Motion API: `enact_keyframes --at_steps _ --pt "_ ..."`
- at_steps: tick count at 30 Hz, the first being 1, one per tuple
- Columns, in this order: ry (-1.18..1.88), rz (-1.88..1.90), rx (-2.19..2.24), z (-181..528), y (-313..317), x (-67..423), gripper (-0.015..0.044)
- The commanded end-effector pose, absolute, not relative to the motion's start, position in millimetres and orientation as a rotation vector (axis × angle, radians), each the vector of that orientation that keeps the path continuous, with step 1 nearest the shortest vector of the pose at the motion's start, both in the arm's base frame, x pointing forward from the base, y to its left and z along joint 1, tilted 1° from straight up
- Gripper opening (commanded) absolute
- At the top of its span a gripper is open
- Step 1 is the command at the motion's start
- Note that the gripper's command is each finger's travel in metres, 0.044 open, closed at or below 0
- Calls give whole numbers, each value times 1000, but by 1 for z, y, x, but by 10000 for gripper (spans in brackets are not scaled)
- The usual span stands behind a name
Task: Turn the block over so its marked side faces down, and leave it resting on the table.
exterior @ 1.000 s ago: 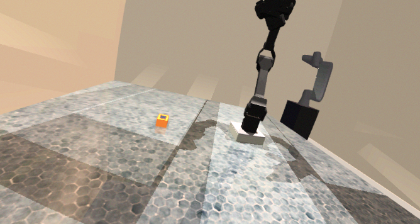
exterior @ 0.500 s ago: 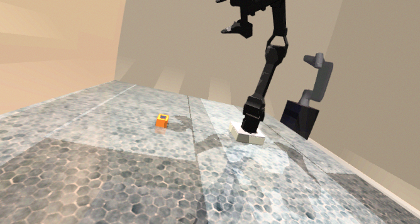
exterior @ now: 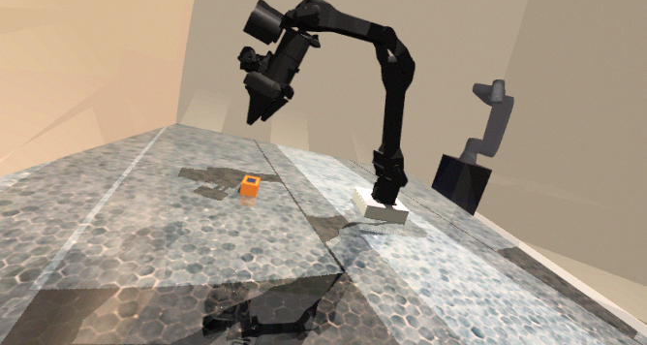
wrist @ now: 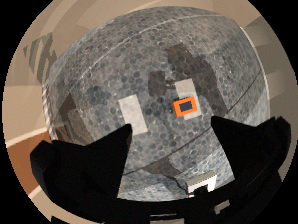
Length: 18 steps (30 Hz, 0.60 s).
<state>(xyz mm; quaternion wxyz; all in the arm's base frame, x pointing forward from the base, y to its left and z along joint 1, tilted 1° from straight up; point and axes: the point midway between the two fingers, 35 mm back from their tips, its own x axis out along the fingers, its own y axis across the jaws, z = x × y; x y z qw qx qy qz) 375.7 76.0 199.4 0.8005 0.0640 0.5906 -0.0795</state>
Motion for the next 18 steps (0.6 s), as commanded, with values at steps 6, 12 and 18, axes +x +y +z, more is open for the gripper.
enact_keyframes --at_steps 6,12,18 --pt "1526 8 7 107 10 387 440" --pt "1526 8 7 104 11 381 440" --pt "1526 8 7 71 14 381 440"
